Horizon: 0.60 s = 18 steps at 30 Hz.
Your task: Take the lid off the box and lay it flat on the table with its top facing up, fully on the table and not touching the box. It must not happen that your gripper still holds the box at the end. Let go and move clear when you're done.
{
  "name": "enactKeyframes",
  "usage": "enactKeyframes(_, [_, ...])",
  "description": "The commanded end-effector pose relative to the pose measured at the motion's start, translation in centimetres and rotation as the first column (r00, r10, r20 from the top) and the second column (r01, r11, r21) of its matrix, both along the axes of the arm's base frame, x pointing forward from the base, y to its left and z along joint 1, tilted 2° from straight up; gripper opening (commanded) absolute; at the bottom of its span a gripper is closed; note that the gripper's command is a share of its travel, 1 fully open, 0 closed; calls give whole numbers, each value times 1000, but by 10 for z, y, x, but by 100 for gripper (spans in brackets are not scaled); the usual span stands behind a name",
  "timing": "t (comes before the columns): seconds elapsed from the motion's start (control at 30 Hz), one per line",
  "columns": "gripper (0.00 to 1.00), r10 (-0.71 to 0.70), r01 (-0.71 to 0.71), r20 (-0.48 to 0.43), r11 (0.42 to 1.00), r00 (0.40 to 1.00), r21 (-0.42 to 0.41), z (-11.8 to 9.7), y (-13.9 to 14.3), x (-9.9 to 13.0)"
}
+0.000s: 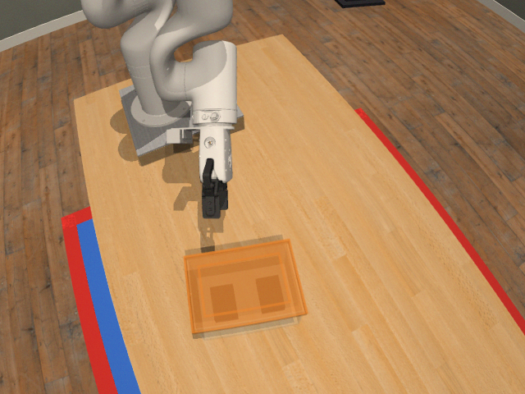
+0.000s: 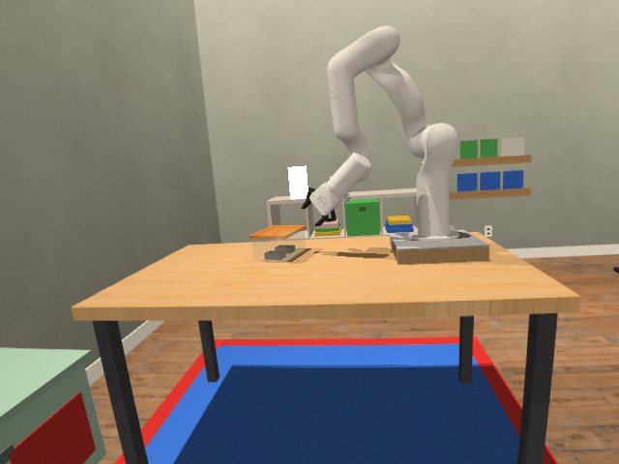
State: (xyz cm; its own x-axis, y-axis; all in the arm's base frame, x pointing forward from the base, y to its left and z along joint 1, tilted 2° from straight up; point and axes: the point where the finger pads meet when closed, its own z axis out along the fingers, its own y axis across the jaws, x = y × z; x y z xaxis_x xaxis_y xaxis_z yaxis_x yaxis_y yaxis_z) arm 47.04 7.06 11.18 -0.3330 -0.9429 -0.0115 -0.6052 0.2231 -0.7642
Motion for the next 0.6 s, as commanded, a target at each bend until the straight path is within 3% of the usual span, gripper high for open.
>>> enactKeyframes(0.0, [100,164,-163,2,986,987,-34,-5,27,7])
enactKeyframes(0.3, [100,215,-215,1,976,977,-46,-7,37,8])
enactKeyframes(0.33, [48,215,-215,1,976,977,-46,-7,37,8])
enactKeyframes(0.57, [48,215,-215,1,976,977,-46,-7,37,8])
